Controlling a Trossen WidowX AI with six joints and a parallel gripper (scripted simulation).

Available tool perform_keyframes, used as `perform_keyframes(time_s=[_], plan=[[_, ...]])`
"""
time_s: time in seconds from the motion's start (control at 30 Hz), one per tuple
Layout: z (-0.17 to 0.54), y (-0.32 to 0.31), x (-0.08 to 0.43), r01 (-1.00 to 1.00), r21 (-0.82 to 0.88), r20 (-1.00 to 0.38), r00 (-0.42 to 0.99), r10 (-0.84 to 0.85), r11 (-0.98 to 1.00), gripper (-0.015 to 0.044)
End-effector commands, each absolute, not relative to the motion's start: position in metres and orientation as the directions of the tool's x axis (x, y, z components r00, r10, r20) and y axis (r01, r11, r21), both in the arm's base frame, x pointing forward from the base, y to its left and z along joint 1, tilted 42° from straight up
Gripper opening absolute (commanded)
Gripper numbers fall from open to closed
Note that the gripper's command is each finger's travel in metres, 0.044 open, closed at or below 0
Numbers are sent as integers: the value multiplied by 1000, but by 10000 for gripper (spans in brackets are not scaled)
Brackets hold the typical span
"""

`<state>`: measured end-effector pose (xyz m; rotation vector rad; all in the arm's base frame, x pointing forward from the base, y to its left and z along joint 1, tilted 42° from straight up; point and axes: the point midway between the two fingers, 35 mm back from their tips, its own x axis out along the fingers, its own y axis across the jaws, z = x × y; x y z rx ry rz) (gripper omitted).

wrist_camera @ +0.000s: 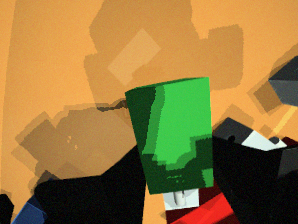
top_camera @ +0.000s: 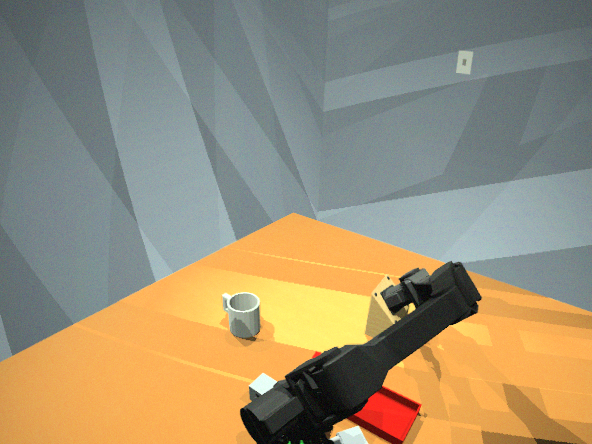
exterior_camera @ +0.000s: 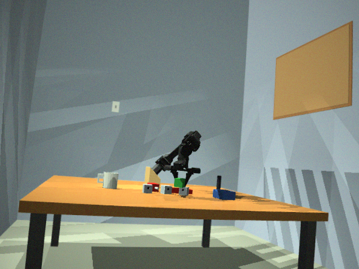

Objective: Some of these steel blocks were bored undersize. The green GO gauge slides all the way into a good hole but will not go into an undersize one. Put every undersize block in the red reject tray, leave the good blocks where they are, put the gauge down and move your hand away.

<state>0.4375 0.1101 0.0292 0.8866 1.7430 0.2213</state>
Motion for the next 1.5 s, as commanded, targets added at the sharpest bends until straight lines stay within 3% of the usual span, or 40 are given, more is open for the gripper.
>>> perform_keyframes(time_s=[0.0, 1.47], plan=[[23, 114, 437, 457, 554, -744, -102, 660, 696, 0], [-2, 138, 425, 458, 555, -747, -92, 658, 695, 0]])
